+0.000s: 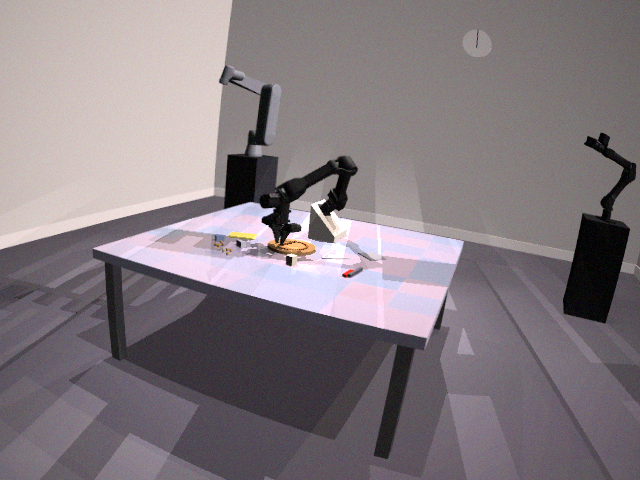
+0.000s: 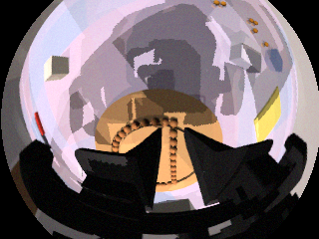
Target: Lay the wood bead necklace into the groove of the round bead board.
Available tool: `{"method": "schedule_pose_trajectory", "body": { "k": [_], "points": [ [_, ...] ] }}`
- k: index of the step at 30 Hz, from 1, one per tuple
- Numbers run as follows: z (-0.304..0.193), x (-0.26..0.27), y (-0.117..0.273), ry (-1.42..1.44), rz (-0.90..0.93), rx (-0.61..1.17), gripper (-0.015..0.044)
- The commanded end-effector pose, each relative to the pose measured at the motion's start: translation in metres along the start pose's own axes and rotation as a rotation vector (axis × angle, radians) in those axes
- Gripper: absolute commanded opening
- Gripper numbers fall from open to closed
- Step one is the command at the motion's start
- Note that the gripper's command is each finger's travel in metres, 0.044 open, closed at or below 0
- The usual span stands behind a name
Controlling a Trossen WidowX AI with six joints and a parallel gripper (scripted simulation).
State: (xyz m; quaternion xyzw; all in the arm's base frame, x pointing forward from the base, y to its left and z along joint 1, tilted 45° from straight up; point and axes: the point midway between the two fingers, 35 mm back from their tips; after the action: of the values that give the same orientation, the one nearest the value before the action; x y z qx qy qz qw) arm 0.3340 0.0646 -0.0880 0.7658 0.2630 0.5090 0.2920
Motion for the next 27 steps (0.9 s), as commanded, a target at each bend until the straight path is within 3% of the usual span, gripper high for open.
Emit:
{"method": "schedule_pose_trajectory", "body": {
  "k": [1,7,12,27],
  "points": [
    [-0.004,-0.0017,-0.0075,-0.012,0.002,0.015,0.012],
    [-0.004,-0.0017,-0.0075,-0.012,0.002,0.015,0.012],
    [-0.0022,-0.0011,-0.0052,-0.004,-0.001,0.008,0.0],
    [-0.0022,-0.0011,-0.0052,-0.004,-0.001,0.008,0.0]
  ]
}}
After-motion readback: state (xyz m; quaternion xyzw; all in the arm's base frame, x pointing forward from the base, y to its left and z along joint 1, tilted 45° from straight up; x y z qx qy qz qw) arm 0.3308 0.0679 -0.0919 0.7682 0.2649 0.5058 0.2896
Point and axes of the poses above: the point midway between the two fingers, 35 mm back from their tips, its own y axis back along the fingers, its own x axis across the jaws, z = x × y, and after that the axes turned 7 degrees about -y, right-handed
